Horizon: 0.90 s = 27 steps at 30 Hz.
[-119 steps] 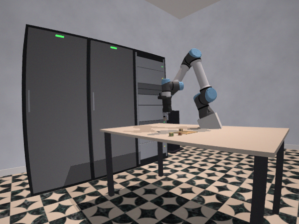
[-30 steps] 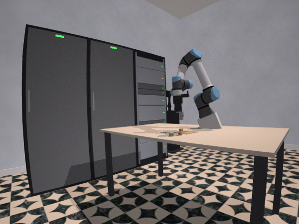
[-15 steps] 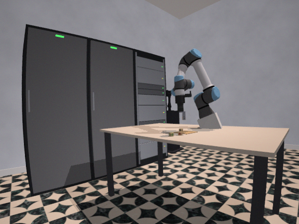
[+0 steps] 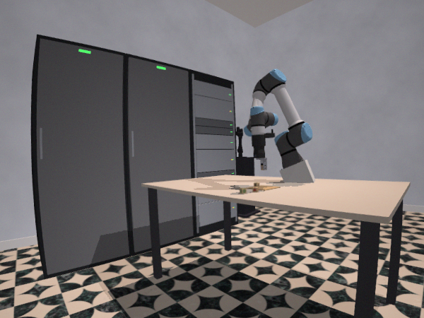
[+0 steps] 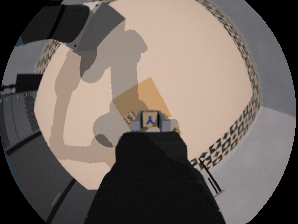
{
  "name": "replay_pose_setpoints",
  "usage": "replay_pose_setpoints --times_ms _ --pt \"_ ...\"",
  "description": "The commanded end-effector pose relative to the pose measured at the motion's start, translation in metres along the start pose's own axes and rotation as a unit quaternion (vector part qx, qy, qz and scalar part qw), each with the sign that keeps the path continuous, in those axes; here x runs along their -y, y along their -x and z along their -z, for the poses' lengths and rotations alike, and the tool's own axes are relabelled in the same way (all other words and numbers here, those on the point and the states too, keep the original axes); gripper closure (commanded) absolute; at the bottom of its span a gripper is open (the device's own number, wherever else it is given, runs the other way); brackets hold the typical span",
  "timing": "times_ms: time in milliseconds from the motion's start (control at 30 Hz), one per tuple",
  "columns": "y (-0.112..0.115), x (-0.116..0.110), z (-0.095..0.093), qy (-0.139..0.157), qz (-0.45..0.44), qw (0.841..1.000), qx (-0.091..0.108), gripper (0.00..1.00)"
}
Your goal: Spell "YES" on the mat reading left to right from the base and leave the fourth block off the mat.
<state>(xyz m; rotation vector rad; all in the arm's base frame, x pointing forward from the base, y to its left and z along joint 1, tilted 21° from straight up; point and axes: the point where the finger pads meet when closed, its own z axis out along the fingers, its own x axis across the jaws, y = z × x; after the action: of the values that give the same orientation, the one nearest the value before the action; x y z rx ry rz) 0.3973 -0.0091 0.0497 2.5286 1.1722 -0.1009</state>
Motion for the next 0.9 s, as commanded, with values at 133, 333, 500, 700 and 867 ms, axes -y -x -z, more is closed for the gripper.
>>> replay_pose_setpoints --times_ms 133,333,500,700,867 --pt "-0.003 0.01 -0.001 0.0 0.102 0.995 0.002 0.51" --pt "-0.006 0.015 0.0 0.001 0.166 0.986 0.002 0.51" --pt "-0.008 0.018 0.0 0.002 0.215 0.977 0.003 0.51" --pt "-0.009 0.021 0.001 0.003 0.253 0.967 0.004 0.51" --pt "-0.01 0.022 0.001 0.003 0.274 0.962 0.004 0.51"
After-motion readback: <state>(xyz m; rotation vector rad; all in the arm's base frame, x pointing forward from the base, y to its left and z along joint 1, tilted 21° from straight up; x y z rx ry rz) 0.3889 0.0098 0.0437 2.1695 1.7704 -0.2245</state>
